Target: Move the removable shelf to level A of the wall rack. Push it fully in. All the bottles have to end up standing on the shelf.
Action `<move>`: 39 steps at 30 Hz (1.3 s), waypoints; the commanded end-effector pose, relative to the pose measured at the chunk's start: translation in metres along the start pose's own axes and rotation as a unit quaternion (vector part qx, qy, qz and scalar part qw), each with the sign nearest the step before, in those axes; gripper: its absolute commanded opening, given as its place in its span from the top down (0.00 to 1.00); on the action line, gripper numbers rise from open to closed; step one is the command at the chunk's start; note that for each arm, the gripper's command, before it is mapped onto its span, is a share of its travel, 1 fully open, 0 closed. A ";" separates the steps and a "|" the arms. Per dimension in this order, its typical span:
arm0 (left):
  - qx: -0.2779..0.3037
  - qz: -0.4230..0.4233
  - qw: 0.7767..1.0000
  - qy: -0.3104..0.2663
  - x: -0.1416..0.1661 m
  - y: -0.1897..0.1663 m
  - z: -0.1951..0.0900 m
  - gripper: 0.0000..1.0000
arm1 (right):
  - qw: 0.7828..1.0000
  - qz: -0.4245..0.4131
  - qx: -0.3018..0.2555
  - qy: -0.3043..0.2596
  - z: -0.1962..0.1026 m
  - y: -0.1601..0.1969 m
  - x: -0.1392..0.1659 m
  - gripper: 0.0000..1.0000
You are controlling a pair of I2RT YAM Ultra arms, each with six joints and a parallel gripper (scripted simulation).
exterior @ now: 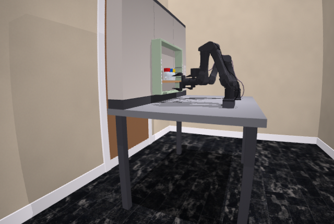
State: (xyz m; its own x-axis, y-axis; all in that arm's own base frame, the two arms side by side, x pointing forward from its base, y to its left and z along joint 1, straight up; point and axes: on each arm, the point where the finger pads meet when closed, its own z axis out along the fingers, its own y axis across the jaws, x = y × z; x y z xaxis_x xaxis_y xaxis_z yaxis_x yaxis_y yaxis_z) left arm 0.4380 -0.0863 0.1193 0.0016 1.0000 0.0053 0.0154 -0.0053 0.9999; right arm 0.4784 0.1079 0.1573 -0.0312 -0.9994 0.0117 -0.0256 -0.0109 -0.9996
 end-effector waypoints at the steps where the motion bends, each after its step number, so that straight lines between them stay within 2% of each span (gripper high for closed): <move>1: -0.008 -0.003 1.000 0.000 -0.001 0.007 -0.007 0.00 | 1.000 0.006 0.013 -0.001 -0.008 -0.010 -0.001 0.00; 39: -0.008 -0.003 1.000 0.000 -0.001 0.007 -0.018 0.00 | 1.000 0.006 0.013 -0.001 -0.019 -0.010 -0.001 0.00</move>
State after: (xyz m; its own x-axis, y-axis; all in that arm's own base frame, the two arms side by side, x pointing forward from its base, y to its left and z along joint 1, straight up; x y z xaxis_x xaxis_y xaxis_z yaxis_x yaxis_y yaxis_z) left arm 0.4264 -0.0865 0.1196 0.0019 1.0000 0.0054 0.0151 -0.0055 0.9999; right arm 0.4668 0.1085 0.1576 -0.0310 -0.9994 0.0120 -0.0253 -0.0112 -0.9996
